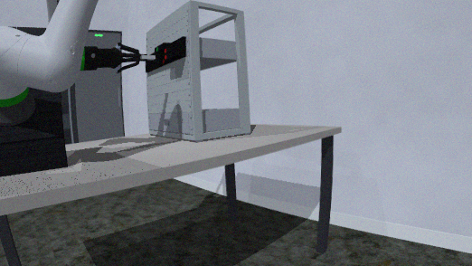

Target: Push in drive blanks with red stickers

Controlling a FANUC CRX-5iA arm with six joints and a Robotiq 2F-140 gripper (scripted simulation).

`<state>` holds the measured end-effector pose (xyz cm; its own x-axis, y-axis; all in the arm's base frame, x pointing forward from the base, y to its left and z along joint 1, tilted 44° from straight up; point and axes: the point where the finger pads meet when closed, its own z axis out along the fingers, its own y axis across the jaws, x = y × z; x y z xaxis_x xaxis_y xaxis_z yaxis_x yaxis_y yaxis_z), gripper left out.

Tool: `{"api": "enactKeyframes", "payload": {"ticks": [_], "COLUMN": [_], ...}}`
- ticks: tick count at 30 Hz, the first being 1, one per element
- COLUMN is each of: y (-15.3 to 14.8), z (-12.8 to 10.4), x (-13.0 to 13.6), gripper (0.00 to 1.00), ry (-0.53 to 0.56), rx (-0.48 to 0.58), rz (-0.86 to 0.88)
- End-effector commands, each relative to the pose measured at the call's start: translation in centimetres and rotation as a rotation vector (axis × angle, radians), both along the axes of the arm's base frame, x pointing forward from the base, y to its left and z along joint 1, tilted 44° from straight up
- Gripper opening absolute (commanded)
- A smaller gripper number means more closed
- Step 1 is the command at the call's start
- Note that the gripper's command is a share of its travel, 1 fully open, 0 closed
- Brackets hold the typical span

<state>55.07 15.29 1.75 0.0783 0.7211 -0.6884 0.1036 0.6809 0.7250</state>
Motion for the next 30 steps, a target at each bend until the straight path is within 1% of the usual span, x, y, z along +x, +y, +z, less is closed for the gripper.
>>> {"api": "enactKeyframes", "payload": {"ticks": [1,2,6,10,20,22,27,30], "y": [-1.1,-1.1,-2.6,-3.4,-3.8,-3.9,-4.2,-4.2], "z": [1.2,1.2,2.6,3.4,3.7,3.7,3.6,3.6], "x": [-0.1,-0.1,-0.3,-0.4,-0.3,0.4,3.0,3.5], "gripper": [0.00,0.00,0.00,0.00,0.00,0.00,0.00,0.00], "ry": [0.001,0.001,0.001,0.001,0.001,0.001,0.001,0.001], "rx": [0.000,0.000,0.000,0.000,0.000,0.000,0.000,0.000], "rz": [0.001,0.001,0.001,0.001,0.001,0.001,0.001,0.001]}}
